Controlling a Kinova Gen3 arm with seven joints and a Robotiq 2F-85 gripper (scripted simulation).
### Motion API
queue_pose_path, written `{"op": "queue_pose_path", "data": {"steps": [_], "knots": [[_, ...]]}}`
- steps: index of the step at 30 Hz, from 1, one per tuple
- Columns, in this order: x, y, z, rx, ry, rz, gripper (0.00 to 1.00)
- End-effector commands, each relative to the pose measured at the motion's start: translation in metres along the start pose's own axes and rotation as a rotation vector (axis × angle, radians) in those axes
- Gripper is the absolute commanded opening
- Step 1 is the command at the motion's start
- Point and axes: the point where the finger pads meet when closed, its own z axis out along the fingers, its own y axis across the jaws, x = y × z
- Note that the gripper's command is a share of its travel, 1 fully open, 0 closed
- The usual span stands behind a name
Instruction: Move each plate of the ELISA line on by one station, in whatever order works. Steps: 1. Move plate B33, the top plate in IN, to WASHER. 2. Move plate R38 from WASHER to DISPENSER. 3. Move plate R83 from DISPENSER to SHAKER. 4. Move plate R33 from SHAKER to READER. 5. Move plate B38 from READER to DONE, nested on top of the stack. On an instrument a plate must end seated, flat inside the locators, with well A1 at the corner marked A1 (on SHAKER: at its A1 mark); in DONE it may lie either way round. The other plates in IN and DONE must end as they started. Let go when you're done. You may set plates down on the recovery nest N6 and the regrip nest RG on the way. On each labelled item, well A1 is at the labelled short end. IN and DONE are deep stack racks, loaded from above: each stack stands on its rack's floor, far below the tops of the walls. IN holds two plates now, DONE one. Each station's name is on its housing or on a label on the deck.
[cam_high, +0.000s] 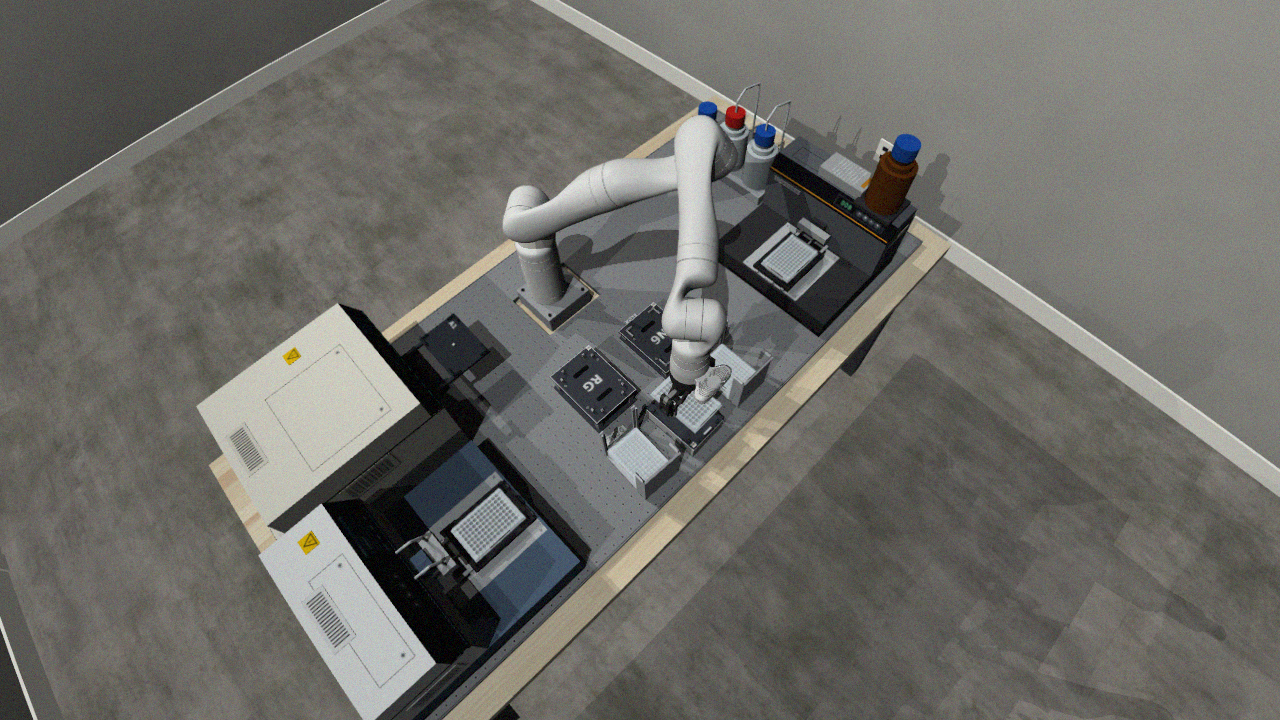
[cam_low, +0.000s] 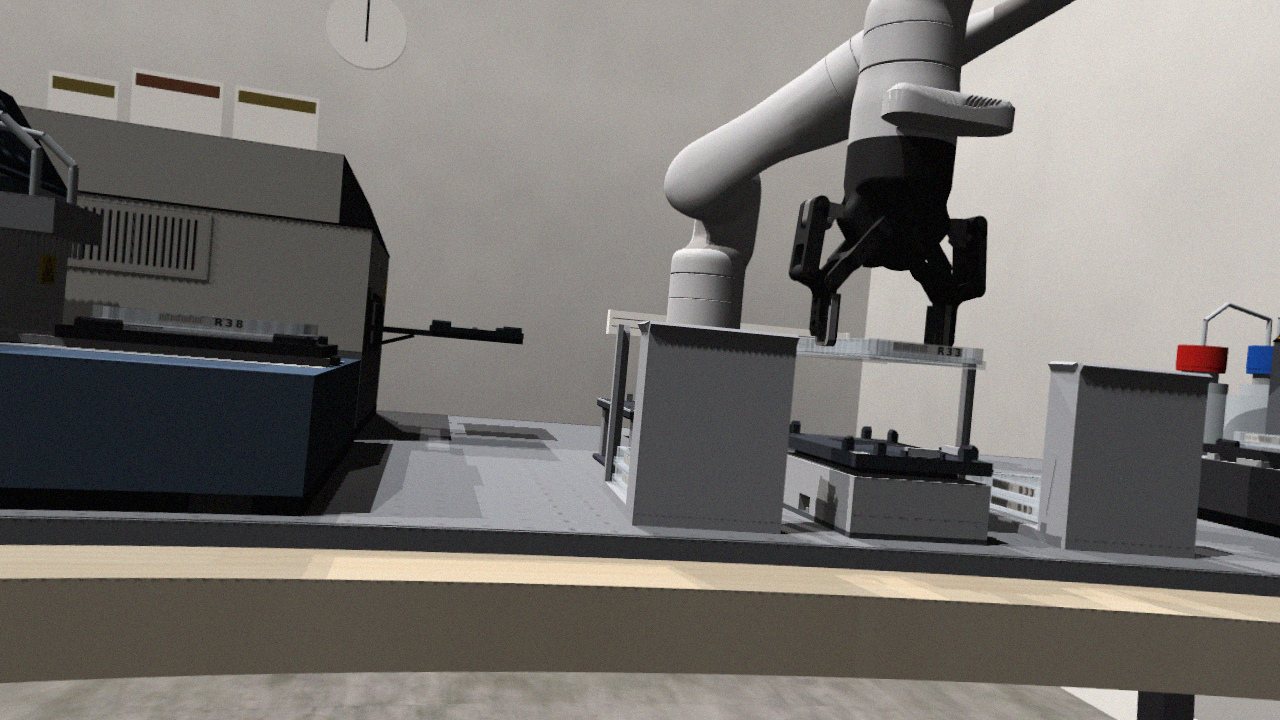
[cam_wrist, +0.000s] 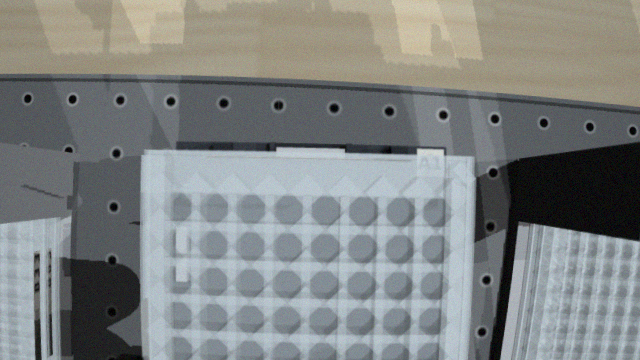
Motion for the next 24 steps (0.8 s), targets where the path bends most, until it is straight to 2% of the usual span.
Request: {"op": "queue_pose_path", "data": {"steps": [1, 24], "knots": [[0.000, 0.000, -0.006, 0.000, 0.002, 0.000, 0.94], [0.000, 0.000, -0.034, 0.000, 0.002, 0.000, 0.94]]}}
